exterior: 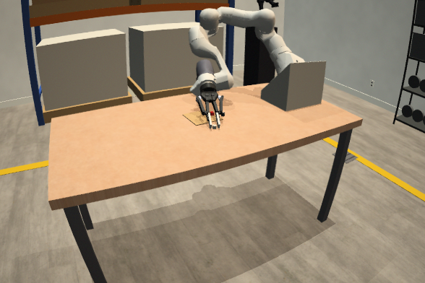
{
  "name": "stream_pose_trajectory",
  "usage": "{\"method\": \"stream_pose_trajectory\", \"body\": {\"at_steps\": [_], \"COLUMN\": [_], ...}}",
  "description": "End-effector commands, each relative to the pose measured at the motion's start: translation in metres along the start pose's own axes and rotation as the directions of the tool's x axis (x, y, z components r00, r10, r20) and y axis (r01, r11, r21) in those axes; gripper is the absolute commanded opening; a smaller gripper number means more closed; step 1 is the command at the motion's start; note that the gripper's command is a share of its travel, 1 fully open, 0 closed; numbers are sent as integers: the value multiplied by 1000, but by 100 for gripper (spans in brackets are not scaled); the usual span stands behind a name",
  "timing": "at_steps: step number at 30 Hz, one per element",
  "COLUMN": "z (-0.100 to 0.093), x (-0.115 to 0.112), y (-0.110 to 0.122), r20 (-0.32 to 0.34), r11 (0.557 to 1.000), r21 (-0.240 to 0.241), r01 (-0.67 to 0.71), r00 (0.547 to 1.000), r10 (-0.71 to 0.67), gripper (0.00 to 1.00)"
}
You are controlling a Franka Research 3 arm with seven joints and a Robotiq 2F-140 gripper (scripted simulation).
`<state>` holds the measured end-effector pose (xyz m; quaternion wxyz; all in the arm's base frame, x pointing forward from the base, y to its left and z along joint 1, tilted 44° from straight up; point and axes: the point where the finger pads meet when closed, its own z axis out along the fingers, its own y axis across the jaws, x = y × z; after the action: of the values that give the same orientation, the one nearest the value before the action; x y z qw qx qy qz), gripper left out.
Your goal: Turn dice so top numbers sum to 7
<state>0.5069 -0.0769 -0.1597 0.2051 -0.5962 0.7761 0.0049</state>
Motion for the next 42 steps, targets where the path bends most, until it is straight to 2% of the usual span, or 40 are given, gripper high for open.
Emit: {"method": "stream_pose_trajectory", "body": {"at_steps": [1, 34, 42], "z": [0, 0, -17], "x": [1, 1, 1], "y": [0, 0, 0], "r20": [2, 2, 2], "r11": [1000, 1000, 1000], "r21": [0, 0, 0], "r01": [-6, -6, -6], "r00": [1000, 1000, 1000], "r10": [6, 6, 6], "gripper": [19, 19, 19]}}
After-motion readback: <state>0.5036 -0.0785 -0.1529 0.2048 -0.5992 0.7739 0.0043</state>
